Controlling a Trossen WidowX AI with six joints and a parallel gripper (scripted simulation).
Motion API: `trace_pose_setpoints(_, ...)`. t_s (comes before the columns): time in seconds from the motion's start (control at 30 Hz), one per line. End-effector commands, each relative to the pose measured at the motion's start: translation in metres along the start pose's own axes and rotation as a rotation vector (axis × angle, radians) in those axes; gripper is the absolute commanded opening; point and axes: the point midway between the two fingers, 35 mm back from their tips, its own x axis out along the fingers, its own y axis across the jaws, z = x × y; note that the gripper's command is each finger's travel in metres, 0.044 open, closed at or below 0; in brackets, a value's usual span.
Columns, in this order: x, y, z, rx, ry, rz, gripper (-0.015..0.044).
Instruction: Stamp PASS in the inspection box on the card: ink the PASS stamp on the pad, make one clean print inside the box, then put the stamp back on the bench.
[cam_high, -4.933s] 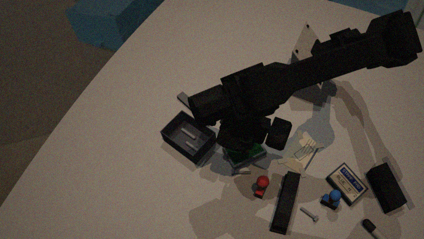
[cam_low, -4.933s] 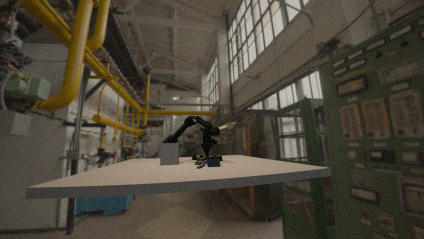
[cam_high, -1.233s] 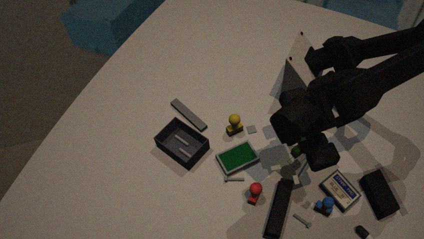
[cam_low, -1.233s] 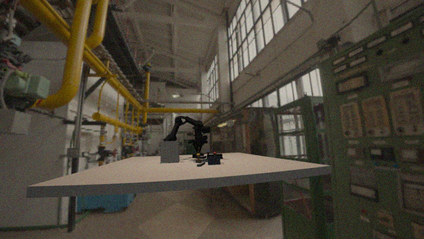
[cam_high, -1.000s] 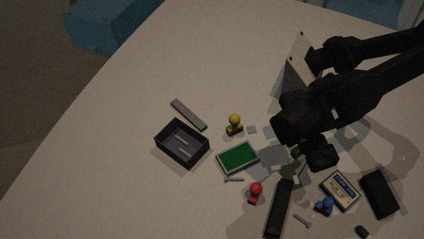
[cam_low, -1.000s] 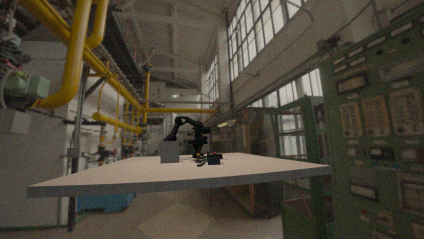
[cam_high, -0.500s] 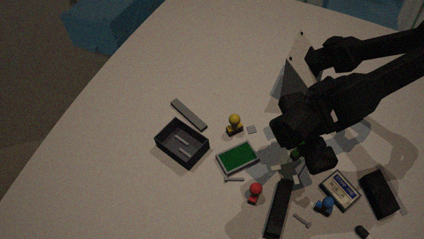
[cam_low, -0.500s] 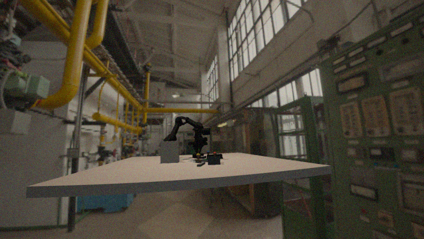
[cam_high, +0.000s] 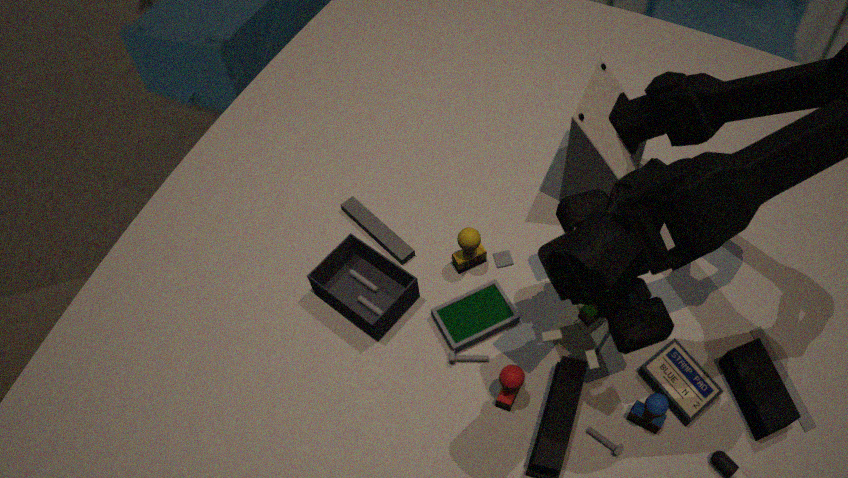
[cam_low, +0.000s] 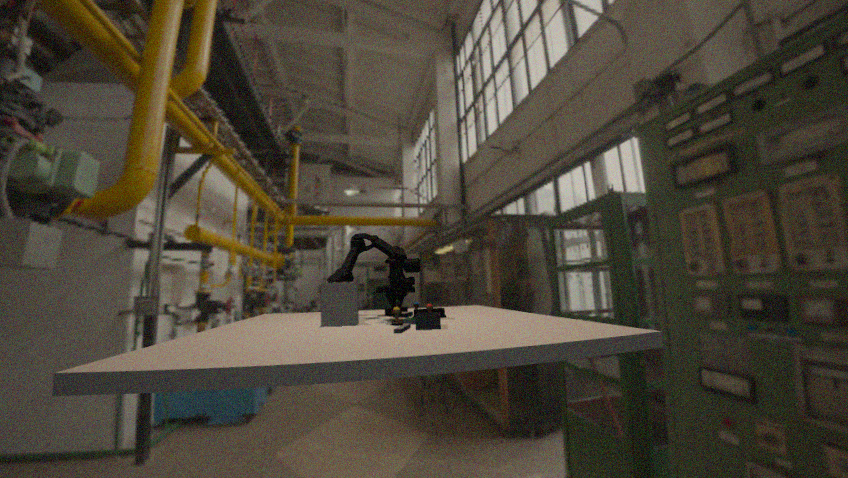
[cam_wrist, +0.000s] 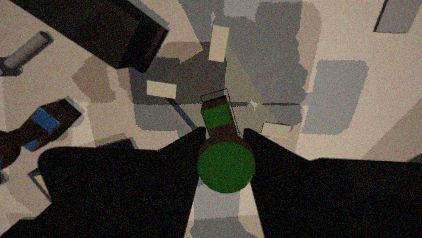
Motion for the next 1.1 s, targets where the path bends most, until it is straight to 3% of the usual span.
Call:
trace_pose_setpoints(0.0,0.005,0.0,-0.002,0.006,0.007,0.001,0.0)
trace_pose_setpoints(1.07,0.016,0.0,-0.003,0.007,0.009,0.002,0.0)
